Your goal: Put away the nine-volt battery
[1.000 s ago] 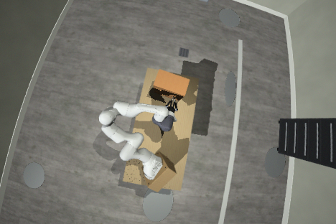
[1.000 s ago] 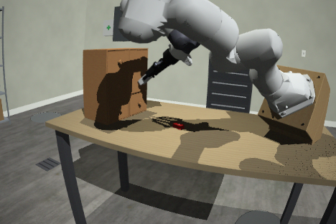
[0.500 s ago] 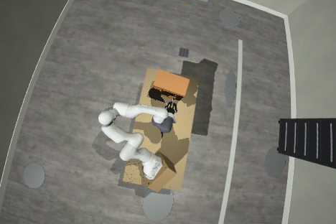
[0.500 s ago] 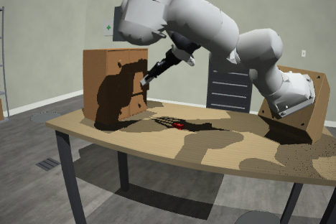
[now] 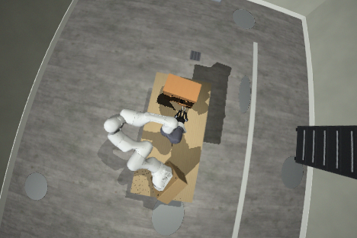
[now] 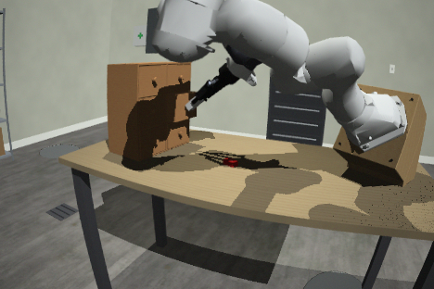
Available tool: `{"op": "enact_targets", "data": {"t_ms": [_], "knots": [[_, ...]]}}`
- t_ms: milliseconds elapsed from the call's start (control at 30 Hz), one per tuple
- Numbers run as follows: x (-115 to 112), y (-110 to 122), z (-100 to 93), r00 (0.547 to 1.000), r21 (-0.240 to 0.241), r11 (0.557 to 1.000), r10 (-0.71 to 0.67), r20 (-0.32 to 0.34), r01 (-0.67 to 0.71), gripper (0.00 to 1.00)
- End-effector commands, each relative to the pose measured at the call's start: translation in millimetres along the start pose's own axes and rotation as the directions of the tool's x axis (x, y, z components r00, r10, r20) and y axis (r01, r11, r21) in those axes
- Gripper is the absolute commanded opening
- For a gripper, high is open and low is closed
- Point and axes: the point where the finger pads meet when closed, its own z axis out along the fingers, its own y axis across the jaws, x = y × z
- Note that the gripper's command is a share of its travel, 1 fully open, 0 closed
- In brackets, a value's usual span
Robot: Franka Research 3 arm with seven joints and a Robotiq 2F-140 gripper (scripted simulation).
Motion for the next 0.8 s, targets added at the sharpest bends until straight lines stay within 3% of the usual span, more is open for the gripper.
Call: {"op": "enact_targets", "data": {"t_ms": [0, 767], "knots": [[3, 1, -3.7, 1.0, -0.003, 1.0, -0.008, -0.001, 0.008, 0.08], [16, 1, -19.7, 1.0, -0.003, 1.0, -0.008, -0.001, 0.008, 0.08]]}}
